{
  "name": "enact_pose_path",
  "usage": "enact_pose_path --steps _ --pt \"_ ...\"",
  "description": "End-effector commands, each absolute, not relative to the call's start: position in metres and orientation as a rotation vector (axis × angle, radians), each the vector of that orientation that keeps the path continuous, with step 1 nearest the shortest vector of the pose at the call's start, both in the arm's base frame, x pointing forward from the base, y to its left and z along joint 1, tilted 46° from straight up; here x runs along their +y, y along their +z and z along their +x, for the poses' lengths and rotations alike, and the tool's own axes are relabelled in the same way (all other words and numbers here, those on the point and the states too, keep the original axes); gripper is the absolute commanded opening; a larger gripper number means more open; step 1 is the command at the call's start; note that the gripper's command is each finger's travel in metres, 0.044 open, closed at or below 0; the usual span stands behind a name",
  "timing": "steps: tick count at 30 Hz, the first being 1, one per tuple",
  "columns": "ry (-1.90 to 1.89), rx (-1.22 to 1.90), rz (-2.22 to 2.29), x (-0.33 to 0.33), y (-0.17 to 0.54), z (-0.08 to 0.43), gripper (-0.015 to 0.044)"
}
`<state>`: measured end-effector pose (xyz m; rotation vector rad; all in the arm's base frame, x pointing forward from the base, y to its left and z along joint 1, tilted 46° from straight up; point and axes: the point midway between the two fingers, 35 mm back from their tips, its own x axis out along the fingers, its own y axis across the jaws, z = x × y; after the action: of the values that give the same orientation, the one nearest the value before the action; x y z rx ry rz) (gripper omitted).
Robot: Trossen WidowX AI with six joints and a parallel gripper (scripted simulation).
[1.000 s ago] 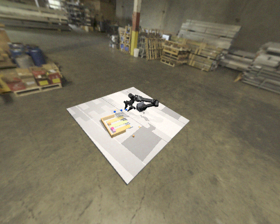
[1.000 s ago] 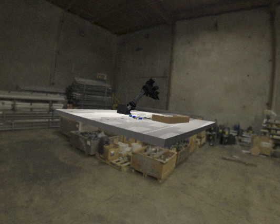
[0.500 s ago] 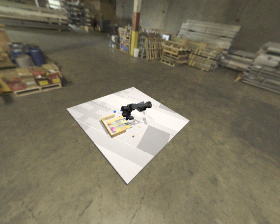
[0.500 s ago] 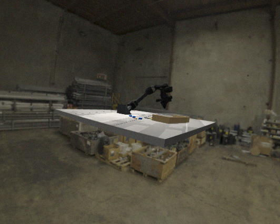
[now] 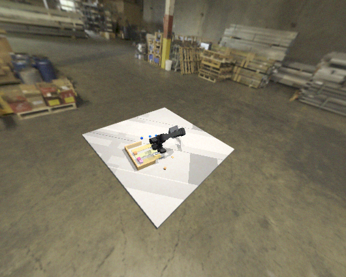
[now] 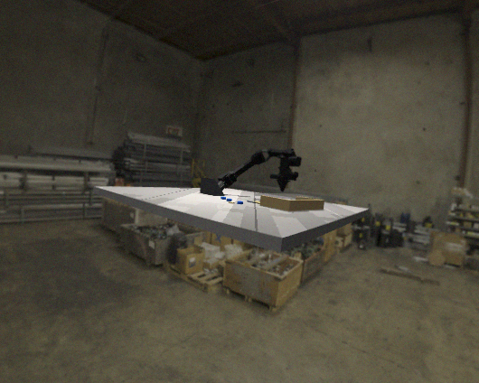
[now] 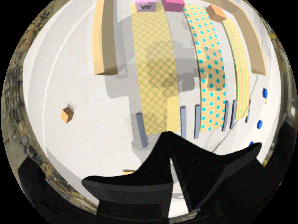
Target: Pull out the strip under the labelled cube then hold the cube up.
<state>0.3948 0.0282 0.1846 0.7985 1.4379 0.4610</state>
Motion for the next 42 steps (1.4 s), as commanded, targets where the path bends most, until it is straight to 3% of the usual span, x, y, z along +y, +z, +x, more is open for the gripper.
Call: enact_pose_path --steps 1,42 --pt "0.456 1.445 0.797 0.033 0.179 0.395 0.0000" --pt "0.459 1.444 0.800 0.073 0.140 0.395 0.0000"
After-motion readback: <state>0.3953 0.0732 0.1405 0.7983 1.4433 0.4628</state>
